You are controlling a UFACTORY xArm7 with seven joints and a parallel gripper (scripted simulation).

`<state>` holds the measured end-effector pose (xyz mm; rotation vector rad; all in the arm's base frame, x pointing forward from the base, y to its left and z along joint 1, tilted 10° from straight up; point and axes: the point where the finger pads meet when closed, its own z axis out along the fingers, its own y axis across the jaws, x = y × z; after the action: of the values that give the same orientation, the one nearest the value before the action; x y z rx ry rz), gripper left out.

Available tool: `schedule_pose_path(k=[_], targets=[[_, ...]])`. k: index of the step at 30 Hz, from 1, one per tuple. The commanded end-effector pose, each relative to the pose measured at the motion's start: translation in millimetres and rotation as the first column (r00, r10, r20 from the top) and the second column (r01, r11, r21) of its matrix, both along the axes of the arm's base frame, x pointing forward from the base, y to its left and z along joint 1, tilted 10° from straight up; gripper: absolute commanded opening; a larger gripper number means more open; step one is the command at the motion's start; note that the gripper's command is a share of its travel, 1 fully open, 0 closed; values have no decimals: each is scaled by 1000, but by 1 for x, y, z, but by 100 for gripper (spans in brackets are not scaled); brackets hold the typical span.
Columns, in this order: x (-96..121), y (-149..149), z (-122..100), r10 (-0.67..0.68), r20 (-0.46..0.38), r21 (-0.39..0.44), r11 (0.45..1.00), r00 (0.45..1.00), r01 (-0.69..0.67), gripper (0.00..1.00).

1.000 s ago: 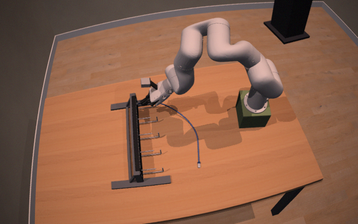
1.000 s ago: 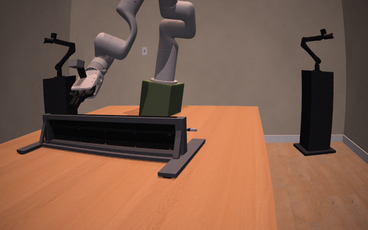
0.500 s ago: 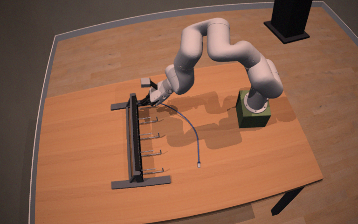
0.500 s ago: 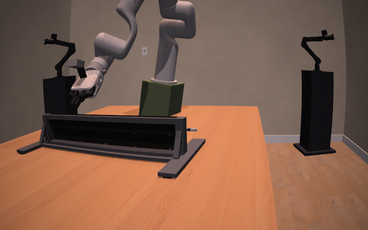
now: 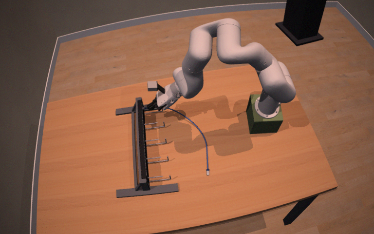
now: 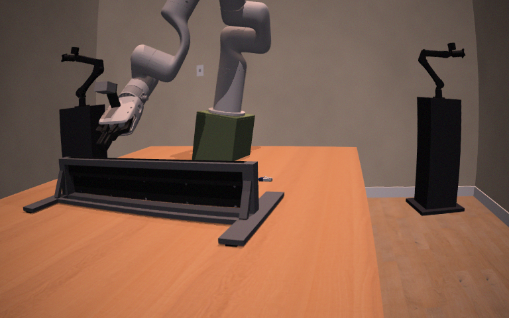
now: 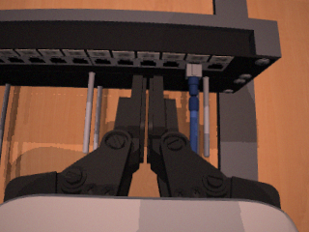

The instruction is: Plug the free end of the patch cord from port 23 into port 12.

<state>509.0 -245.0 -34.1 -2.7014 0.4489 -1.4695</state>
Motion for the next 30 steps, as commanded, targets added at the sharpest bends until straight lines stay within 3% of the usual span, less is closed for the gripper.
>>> schedule_pose_path(k=[1,15,17,24,30], targets=[[-4,-1,5,-1,3,-2,1000,1000,1,0],[-79,9,55,-1,3,-2,1000,1000,1,0],[-79,9,55,-1,3,-2,1000,1000,1,0],[-109,13,75,-1,3,-2,1000,1000,1,0],[-113,14,78,-1,3,-2,1000,1000,1,0]])
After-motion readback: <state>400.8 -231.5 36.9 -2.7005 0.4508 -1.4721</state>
